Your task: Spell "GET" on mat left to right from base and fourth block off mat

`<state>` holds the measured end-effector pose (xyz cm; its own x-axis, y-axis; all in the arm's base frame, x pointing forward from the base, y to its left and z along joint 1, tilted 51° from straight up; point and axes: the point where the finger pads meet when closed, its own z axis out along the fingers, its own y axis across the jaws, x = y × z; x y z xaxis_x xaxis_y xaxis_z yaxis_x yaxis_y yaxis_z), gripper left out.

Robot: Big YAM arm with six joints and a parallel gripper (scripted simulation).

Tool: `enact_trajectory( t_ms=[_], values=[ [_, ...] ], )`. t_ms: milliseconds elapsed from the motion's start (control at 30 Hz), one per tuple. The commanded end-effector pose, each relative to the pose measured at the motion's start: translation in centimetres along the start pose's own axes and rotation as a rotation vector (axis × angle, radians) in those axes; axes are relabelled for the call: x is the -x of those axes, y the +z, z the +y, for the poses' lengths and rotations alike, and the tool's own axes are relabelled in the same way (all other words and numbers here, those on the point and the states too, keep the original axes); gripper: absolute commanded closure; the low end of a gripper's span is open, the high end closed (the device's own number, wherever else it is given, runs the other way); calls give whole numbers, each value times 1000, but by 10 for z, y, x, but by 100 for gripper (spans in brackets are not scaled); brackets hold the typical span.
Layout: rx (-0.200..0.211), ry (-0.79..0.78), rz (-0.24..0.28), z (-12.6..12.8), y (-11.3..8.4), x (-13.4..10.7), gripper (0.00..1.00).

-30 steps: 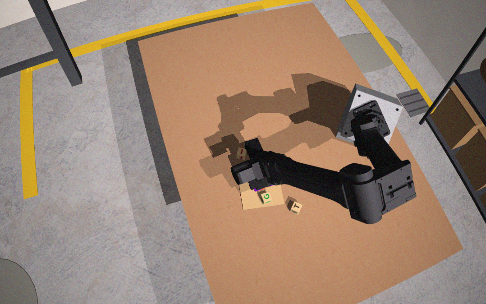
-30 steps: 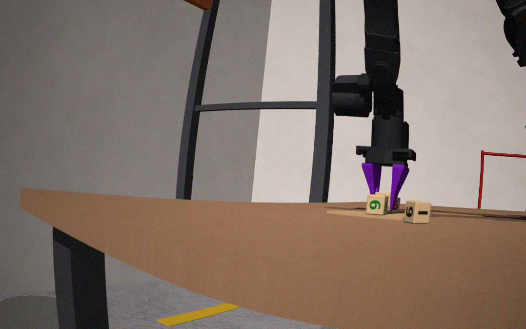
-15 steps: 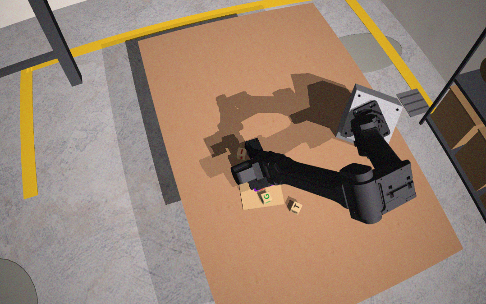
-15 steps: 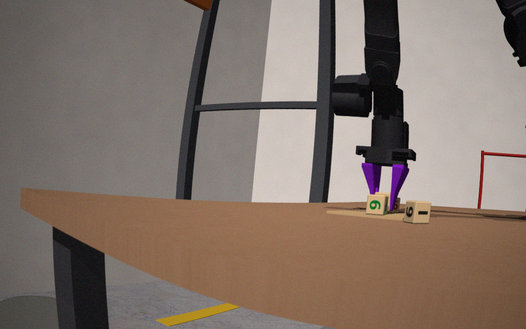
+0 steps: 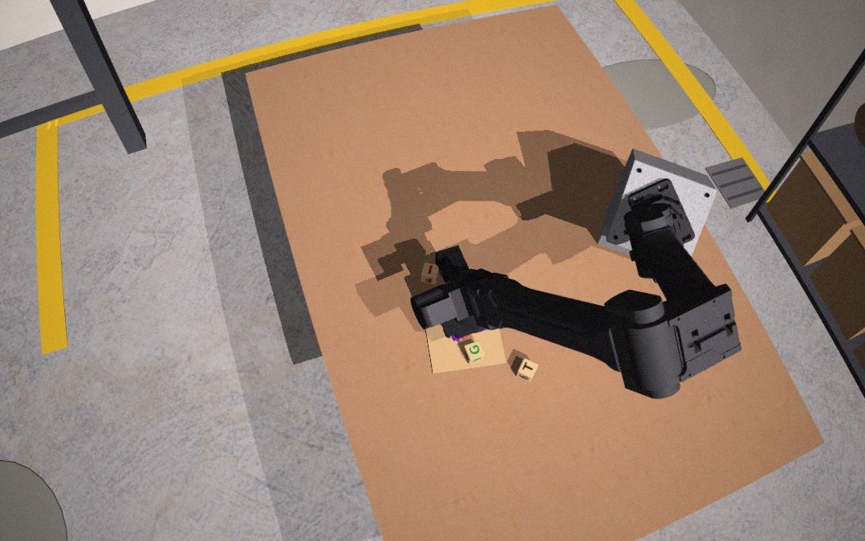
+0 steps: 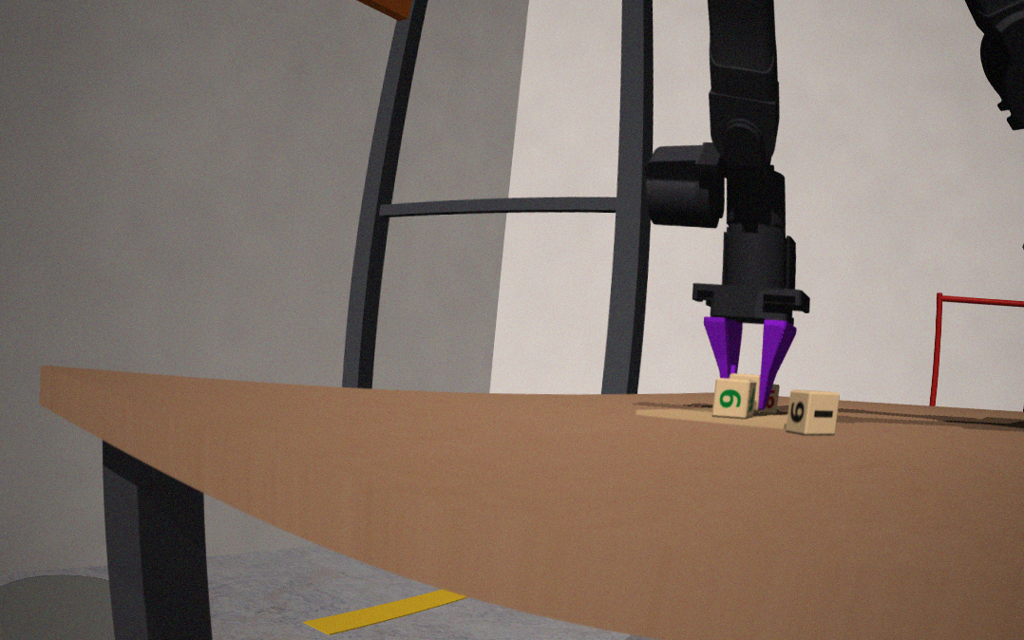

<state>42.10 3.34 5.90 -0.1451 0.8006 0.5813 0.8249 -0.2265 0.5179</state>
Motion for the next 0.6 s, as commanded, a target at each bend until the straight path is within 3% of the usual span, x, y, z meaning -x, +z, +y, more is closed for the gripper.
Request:
enact_trajectory(
  t_ms=[0, 567],
  values=[
    [24, -6, -2, 8, -4, -5, 74],
    [22, -6, -1, 7, -3, -5, 74]
  ],
)
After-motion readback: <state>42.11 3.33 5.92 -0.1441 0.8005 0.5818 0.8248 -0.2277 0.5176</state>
